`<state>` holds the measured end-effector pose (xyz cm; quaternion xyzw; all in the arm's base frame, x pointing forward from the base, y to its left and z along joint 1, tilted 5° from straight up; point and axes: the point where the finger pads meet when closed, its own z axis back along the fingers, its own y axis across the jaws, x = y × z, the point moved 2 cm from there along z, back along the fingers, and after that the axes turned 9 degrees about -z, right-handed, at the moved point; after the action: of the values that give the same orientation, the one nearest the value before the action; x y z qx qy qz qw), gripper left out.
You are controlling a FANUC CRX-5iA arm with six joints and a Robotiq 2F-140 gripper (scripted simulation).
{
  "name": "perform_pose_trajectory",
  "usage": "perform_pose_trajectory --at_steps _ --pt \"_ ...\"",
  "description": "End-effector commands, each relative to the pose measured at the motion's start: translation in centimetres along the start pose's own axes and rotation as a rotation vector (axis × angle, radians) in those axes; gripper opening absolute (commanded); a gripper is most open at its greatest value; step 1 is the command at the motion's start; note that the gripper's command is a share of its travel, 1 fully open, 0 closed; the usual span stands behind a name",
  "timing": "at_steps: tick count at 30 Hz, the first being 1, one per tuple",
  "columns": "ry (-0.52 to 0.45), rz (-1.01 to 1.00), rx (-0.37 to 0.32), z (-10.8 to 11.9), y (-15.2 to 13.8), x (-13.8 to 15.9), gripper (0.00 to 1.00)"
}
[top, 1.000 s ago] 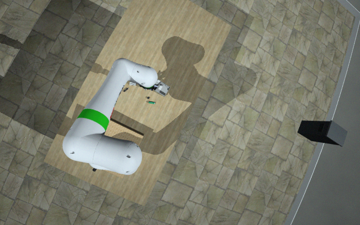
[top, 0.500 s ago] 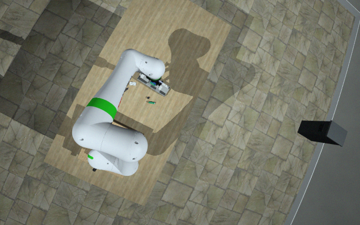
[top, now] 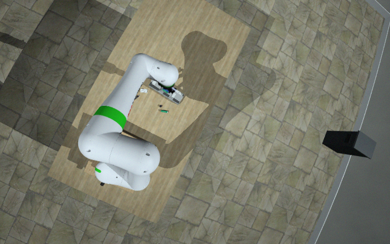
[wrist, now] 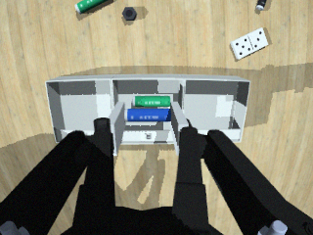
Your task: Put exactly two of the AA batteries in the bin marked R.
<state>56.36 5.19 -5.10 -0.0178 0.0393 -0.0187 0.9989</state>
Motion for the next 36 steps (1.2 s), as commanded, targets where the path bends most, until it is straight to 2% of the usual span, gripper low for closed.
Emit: perform_pose_trajectory --at_steps 1,17,18,35,36 --pt "-0.001 0.0 0.0 -0.66 0.0 0.0 0.29" --pt "-0.001 0.0 0.0 -0.66 0.01 -0.18 0.29" --pt "-0.001 0.0 0.0 -0.66 0.01 -0.18 0.41" --pt "-0.001 0.0 0.0 -0.66 0.01 -0.18 0.41" --pt "-0.001 0.0 0.0 -0.16 0.01 -0.18 0.41"
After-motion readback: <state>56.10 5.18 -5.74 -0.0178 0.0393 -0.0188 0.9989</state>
